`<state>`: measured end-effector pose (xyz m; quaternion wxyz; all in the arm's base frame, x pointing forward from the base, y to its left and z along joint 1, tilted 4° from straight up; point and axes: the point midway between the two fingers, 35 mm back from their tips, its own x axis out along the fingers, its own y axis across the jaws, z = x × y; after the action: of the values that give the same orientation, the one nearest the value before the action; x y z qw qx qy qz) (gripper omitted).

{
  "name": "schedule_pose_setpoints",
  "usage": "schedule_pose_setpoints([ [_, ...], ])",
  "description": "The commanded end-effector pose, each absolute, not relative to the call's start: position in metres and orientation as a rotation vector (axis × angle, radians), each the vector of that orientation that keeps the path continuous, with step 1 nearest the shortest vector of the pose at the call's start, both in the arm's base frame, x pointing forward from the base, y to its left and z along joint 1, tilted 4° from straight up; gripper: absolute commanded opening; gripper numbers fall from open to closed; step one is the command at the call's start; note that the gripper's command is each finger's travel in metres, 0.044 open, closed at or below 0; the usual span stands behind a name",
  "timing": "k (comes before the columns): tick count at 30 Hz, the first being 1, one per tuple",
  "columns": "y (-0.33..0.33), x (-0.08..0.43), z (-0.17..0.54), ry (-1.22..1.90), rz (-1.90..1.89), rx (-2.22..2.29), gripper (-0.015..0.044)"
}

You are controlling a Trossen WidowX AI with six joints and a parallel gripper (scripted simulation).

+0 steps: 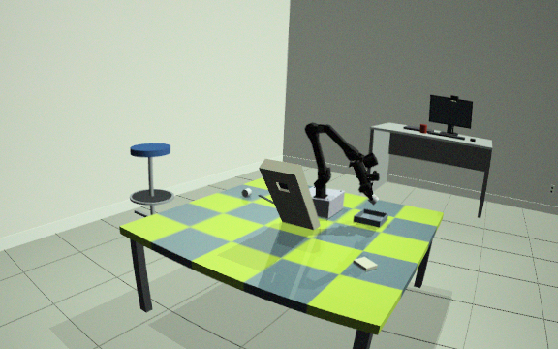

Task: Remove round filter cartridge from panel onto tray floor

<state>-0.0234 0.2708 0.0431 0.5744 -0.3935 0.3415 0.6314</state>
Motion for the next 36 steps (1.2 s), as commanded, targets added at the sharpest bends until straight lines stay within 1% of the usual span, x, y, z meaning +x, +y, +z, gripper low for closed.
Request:
schedule_pose_setpoints([
  [1, 0.273, -0.026, 0.037, 0.794, 1.493, -0.924, 0.0000],
  [17, 0.269, -0.024, -0.027, 0.794, 1.492, -0.924, 0.0000],
  [21, 0.267, -0.024, -0.033, 0.795, 1.492, -0.925, 0.0000],
  [36, 0.267, -0.023, -0.030, 0.798, 1.482, -0.926, 0.0394],
])
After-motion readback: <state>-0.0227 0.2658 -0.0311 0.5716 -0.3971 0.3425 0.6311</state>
